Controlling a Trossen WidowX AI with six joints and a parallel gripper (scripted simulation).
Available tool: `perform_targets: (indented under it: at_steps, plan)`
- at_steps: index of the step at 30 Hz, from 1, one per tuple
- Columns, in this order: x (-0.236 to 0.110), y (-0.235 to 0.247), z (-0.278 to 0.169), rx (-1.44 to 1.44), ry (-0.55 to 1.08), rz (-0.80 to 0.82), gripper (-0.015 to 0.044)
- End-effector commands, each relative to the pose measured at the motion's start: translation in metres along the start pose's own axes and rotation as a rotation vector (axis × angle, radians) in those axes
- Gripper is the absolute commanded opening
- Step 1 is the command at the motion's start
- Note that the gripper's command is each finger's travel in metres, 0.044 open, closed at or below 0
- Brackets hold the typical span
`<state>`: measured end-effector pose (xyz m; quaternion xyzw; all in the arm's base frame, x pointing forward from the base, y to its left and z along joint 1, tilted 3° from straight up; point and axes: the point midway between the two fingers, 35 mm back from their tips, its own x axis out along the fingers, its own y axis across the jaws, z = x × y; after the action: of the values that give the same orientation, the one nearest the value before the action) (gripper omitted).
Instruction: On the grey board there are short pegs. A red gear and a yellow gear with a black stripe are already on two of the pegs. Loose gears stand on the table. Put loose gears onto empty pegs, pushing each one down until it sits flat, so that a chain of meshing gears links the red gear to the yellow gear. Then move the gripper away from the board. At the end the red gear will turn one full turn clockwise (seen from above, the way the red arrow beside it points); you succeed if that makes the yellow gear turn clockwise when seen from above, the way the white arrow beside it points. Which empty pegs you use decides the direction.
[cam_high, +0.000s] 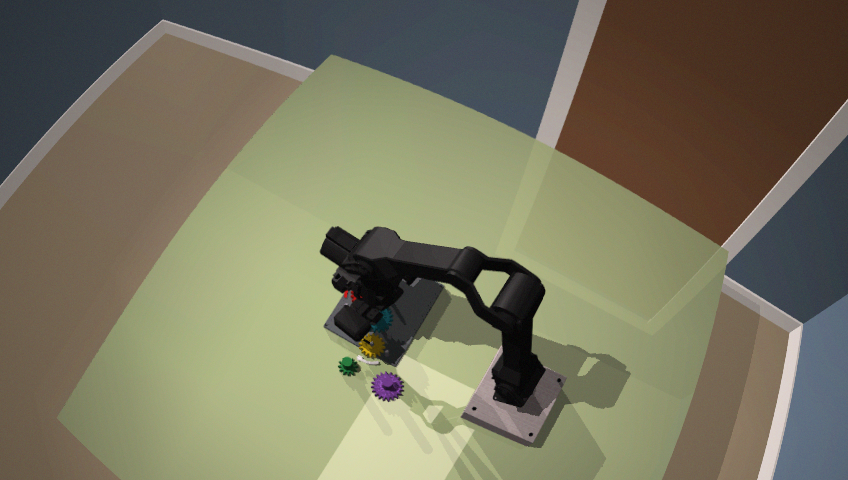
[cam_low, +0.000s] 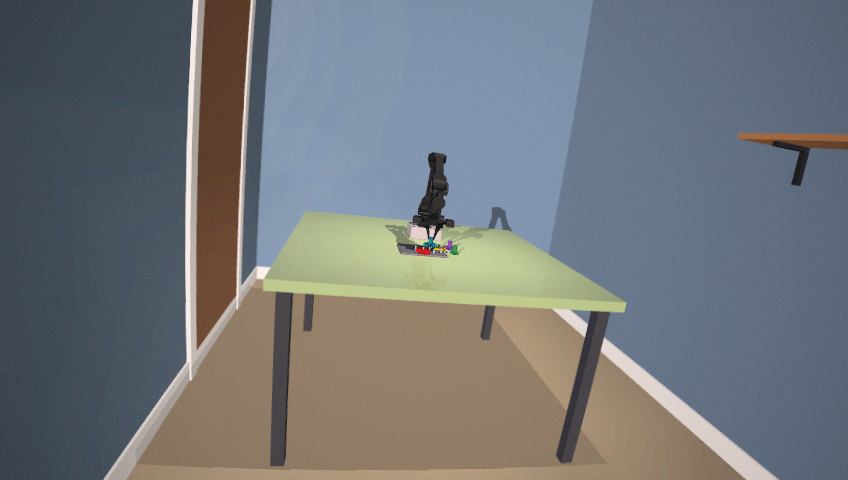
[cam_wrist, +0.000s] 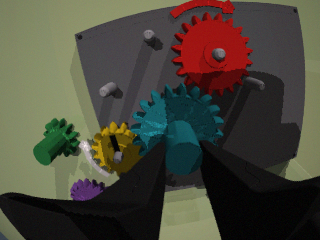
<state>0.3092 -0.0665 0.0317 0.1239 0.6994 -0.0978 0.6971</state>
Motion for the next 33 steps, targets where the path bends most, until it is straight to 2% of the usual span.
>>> perform_targets:
  at_steps: [1,13,33]
  plan:
    - [0.0076,-0.0001,-0.0005,0.068,0.000,-0.004,0.0000]
    - [0.0117,-0.0012,-0.0006,0.196,0.000,-0.004,0.0000]
    - [0.0141,-0.0011,-0.0010,-0.102,0.001,-0.004,0.0000]
